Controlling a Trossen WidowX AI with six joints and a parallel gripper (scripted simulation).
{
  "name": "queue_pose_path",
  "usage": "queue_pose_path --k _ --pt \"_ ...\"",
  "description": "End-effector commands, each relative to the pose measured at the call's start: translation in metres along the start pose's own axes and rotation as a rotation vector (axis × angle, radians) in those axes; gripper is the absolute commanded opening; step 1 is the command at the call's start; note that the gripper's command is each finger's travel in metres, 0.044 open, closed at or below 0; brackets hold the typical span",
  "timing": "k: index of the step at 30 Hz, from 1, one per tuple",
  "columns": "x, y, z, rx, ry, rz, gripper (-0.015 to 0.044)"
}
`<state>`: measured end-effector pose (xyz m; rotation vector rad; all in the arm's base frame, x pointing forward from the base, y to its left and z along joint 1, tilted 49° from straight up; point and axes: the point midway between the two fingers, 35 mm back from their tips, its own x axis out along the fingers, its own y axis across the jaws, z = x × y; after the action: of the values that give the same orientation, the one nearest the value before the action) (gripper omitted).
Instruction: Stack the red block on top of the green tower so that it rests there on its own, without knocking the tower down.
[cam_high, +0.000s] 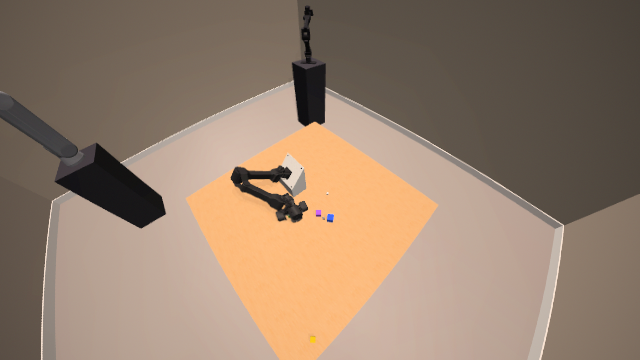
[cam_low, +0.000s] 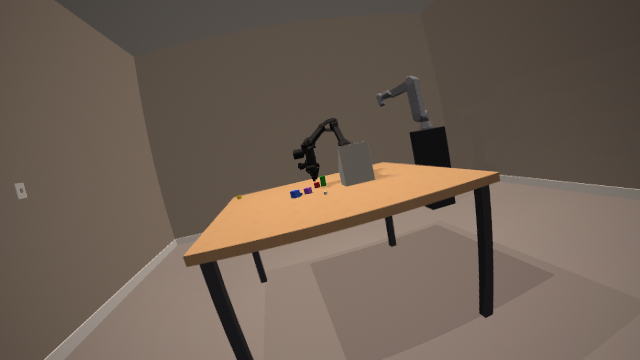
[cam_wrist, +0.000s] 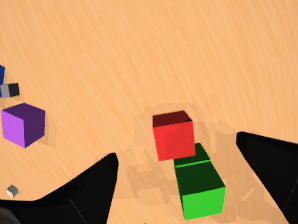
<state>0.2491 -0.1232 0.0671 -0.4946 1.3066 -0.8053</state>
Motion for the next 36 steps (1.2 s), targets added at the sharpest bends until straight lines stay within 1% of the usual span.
queue_pose_path --k 1,21,36 --pt "0.006 0.001 -0.001 -0.007 0.003 0.0 0.044" --pt "0.038 0.0 -0.002 -0.007 0.003 -0.003 0.044" --pt "0.039 0.0 -0.002 -0.007 0.003 -0.003 0.044"
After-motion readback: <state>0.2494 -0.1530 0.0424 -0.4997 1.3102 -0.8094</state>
